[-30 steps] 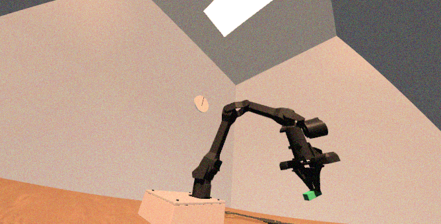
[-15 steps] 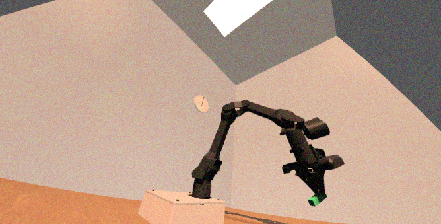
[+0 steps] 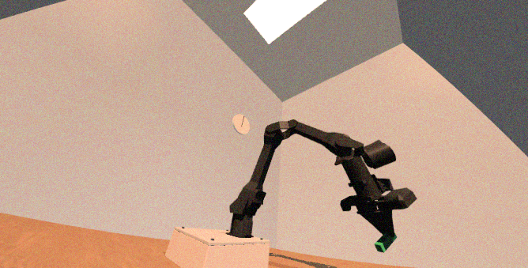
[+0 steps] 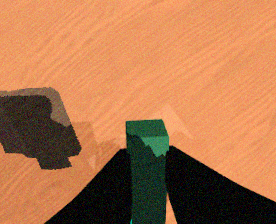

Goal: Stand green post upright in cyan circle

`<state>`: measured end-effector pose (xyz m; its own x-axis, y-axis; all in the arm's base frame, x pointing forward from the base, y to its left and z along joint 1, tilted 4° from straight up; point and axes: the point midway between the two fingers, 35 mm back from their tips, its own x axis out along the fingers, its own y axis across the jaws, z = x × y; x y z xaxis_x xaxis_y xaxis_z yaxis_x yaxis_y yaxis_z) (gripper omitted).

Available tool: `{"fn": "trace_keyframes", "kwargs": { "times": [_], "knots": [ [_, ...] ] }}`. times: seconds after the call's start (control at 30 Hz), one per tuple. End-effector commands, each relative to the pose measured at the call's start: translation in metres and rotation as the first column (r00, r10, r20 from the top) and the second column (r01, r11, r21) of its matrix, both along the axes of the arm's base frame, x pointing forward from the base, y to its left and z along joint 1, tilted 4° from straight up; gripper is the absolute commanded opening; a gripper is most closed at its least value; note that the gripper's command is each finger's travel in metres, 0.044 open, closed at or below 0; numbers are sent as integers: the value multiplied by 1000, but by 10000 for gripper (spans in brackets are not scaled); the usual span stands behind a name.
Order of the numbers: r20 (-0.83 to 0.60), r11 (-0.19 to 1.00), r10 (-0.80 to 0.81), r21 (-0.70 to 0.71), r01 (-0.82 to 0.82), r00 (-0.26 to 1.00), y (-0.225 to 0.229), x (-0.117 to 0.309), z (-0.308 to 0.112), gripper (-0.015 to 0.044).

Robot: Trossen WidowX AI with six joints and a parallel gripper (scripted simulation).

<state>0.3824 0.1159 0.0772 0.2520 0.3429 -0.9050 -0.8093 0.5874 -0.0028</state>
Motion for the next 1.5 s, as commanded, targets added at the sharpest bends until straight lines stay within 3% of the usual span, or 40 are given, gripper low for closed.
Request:
{"fn": "trace_keyframes", "kwargs": {
  "times": [0.0, 1.47],
  "knots": [
    [11, 999, -12, 29, 12, 1000, 0, 2, 0, 22],
    [153, 953, -67, 302, 18, 986, -6, 15, -5, 22]
  ]
}}
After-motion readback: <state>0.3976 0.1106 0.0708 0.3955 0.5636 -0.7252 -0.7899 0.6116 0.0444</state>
